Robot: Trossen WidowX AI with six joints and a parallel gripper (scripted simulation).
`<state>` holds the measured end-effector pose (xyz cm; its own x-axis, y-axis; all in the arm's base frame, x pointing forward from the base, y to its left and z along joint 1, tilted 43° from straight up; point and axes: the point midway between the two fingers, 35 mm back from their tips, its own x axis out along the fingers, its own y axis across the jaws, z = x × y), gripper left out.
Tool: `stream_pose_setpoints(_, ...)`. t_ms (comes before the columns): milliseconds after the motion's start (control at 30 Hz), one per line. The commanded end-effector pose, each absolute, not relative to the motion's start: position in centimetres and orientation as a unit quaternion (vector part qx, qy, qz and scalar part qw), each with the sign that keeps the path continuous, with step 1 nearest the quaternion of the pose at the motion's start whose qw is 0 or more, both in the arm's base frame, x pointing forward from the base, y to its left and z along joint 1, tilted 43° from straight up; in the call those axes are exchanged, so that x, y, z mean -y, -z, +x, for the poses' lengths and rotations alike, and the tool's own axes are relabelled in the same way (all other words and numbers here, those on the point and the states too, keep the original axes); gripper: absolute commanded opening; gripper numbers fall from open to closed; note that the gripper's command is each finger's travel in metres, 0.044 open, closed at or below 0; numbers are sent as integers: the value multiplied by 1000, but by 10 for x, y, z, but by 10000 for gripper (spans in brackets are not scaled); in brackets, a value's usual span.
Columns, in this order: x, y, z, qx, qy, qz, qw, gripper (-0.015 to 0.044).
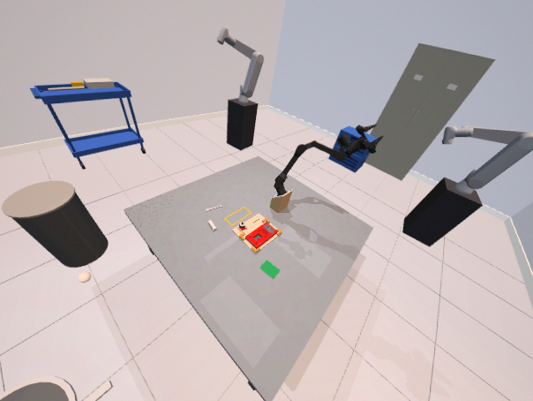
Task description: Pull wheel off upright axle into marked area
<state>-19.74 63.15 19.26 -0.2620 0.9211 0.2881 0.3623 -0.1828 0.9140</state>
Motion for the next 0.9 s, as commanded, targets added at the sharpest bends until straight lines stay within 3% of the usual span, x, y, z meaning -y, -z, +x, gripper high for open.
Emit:
stream_pose_setpoints(0,-632,-192,-197,-584,-538,549,261,374)
stream_pose_setpoints(100,-636,-188,-184,-581,-530,552,276,300)
stream_pose_setpoints(867,-651,-120,52,-519,-350,586,514,300)
